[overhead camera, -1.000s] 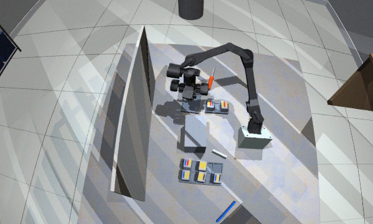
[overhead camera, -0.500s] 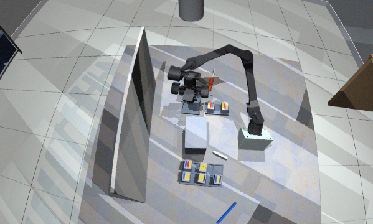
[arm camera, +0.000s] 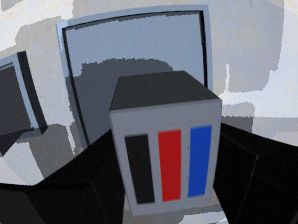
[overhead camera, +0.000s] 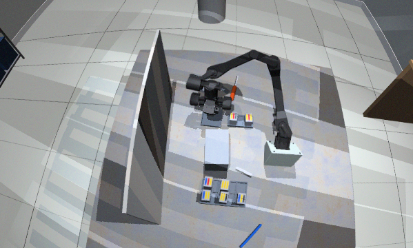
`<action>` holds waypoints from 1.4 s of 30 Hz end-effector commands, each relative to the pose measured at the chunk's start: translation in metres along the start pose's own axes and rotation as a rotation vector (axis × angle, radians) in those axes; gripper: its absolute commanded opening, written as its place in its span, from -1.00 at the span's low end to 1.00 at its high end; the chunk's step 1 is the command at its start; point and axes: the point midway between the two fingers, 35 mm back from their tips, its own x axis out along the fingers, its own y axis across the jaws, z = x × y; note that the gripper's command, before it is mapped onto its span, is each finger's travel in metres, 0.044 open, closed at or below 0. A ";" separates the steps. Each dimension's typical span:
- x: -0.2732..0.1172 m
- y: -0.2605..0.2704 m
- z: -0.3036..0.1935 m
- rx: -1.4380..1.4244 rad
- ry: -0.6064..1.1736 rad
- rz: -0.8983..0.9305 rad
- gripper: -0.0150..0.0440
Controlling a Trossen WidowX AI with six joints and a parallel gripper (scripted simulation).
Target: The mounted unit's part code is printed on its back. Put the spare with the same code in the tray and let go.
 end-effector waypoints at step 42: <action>0.008 0.003 -0.001 -0.001 0.004 0.001 1.00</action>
